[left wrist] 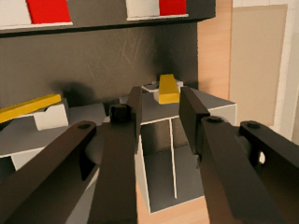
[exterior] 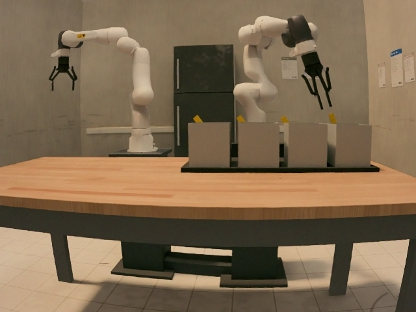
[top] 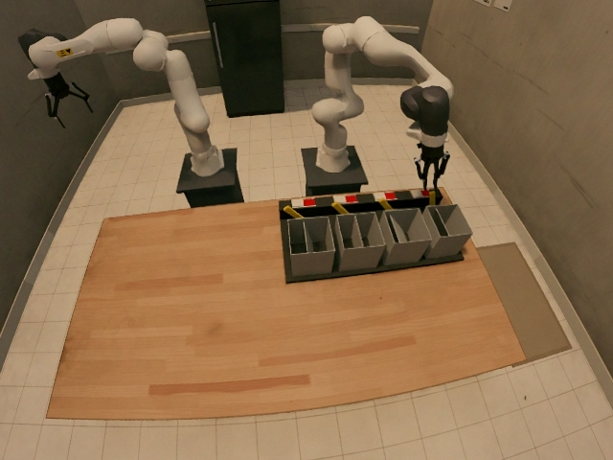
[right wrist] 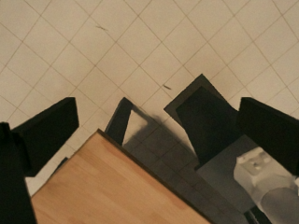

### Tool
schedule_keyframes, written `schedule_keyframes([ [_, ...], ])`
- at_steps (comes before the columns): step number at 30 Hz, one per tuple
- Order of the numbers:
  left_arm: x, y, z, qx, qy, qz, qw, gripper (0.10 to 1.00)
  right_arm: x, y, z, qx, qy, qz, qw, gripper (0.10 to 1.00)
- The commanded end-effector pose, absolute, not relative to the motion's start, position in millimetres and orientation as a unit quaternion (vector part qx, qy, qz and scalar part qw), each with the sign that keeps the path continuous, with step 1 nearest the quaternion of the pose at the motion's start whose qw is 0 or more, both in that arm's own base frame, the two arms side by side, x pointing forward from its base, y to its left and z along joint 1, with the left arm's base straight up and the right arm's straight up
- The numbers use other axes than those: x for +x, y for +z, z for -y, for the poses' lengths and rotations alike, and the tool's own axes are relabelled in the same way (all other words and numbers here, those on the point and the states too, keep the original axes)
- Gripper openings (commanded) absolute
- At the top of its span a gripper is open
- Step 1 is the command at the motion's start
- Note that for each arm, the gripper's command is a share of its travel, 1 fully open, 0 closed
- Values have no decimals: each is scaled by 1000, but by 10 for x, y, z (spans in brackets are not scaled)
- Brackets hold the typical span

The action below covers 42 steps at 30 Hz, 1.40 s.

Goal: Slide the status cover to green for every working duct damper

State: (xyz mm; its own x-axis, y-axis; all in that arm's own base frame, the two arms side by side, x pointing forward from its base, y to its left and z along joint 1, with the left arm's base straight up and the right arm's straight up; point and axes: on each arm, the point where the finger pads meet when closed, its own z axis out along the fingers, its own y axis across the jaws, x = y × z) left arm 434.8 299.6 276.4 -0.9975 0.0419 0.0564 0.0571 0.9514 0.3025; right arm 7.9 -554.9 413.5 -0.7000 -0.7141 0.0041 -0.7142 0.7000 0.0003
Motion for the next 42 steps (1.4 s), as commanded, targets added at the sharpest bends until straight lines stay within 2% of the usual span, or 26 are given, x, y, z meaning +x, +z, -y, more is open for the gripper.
schedule_keyframes([
  [1, 4404, 2795, -3067, 21, -180, 983, 4, 303, 83, 4130, 5544, 390, 0, 921, 0, 1000],
  [24, 4404, 2771, -3076, 21, -180, 983, 4, 303, 83, 4130, 5544, 390, 0, 921, 0, 1000],
  [42, 4404, 2502, -3182, 21, -179, 984, 4, 303, 83, 4130, 5544, 390, 0, 921, 0, 1000],
])
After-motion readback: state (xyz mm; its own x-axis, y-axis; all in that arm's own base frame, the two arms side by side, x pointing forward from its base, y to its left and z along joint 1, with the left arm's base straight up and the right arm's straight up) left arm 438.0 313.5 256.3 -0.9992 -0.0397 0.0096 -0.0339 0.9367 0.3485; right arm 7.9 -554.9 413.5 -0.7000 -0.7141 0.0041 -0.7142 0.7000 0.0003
